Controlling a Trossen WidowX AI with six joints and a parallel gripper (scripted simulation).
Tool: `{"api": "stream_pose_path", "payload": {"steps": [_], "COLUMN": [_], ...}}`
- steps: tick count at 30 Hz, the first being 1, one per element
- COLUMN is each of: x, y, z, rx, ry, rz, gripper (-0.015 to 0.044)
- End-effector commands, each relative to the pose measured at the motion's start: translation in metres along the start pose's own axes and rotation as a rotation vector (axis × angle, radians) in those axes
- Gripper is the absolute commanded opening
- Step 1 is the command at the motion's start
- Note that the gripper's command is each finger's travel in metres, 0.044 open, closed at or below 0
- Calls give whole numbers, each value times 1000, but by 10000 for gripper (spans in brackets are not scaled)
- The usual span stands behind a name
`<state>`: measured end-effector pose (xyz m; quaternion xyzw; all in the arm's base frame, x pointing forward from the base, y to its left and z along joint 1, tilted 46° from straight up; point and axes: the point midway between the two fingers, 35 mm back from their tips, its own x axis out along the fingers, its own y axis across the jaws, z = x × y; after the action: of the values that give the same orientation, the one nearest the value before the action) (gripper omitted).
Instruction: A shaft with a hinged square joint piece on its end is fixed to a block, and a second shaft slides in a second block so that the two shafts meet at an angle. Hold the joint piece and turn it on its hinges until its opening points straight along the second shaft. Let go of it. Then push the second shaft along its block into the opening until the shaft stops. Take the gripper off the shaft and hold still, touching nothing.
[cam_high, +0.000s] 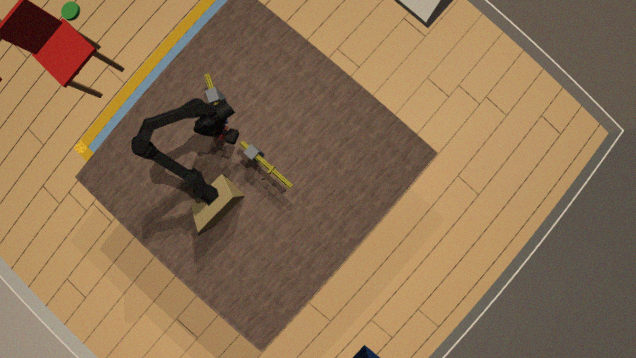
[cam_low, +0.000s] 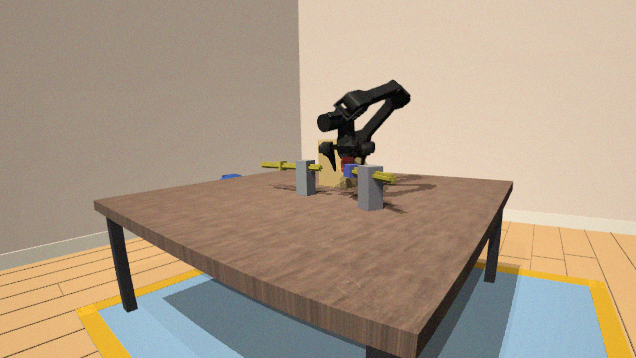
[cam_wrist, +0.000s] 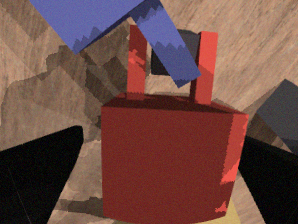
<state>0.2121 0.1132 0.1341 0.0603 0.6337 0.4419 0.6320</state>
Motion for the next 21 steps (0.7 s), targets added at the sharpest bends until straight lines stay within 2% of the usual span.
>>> {"api": "stream_pose_path", "payload": {"steps": [1, 5, 15, 21], "x": [6, 10, 10, 10], "y": [1, 1, 1, 1], "z": [0, 0, 0, 0], "rx": [2, 2, 2, 2], "ry": [-3, -3, -3, -3], "rz": [6, 6, 6, 6], "gripper": [440, 440, 182, 182]}}
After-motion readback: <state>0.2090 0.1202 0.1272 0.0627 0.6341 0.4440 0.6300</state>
